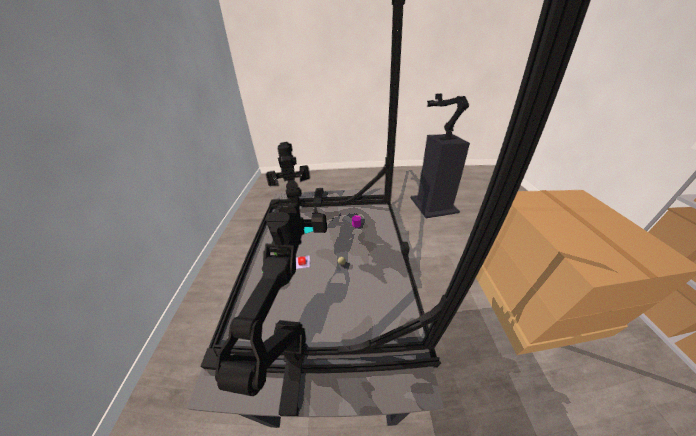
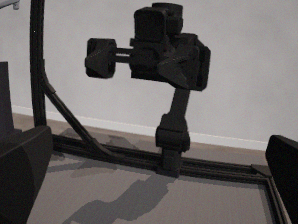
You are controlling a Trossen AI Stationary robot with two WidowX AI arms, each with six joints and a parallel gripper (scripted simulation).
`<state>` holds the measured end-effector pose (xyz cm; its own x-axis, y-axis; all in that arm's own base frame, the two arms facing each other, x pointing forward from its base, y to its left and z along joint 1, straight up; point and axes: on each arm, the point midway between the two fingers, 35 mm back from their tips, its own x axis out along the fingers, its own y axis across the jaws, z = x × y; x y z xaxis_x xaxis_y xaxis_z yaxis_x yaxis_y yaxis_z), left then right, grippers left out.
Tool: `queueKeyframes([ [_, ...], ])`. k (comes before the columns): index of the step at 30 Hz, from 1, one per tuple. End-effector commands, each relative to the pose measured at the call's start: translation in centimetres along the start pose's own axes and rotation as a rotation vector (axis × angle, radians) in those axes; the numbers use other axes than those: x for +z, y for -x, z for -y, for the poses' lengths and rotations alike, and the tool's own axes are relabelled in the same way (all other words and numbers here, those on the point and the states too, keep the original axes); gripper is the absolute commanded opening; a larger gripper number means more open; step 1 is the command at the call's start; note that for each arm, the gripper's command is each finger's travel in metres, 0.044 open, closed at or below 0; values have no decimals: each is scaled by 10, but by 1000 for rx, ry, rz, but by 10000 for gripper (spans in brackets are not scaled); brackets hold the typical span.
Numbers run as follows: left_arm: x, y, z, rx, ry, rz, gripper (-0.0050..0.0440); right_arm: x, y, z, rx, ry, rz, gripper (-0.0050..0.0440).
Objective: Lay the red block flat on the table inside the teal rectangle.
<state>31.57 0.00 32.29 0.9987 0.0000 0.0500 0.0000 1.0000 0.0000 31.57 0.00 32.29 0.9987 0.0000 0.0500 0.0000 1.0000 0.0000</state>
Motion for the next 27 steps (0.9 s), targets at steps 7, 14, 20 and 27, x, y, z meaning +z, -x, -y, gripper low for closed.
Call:
queueKeyframes([
  [7,0,0,0,0,0,0,440,0,0,0,0,0,0,440],
  [14,0,0,0,0,0,0,440,0,0,0,0,0,0,440],
  [20,0,0,0,0,0,0,440,0,0,0,0,0,-2,440],
  [27,0,0,0,0,0,0,440,-4,-9,0,0,-3,-49,440],
])
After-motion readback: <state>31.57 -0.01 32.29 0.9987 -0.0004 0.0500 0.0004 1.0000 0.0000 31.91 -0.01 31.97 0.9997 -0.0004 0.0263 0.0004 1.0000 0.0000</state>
